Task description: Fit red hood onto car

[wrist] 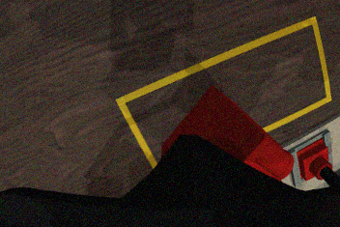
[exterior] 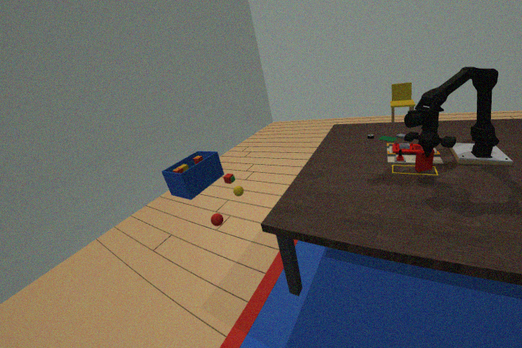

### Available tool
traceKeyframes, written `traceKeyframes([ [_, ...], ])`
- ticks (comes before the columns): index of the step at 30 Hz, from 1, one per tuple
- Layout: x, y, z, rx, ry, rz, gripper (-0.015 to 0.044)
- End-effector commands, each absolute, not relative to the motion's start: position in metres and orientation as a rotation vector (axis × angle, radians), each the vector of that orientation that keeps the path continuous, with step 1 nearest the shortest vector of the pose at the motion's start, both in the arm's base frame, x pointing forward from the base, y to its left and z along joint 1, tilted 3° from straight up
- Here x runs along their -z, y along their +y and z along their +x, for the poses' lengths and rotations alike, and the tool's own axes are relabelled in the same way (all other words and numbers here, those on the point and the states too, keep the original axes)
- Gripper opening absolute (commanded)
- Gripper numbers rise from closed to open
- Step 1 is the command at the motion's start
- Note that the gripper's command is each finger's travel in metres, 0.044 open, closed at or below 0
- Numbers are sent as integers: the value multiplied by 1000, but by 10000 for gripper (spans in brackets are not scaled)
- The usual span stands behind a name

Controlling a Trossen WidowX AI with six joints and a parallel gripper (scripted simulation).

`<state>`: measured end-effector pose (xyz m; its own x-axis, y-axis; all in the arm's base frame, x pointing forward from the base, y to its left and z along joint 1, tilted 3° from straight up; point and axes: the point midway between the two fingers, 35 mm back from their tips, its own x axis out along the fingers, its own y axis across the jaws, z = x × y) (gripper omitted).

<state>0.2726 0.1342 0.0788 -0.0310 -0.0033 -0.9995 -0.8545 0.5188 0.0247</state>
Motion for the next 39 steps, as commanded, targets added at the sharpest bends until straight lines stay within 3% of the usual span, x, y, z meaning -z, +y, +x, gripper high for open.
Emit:
traceKeyframes([
  [1, -79, 133, 274, -790, 1453, -781, 0],
  [39, -79, 131, 275, -635, 1505, -630, 0],
])
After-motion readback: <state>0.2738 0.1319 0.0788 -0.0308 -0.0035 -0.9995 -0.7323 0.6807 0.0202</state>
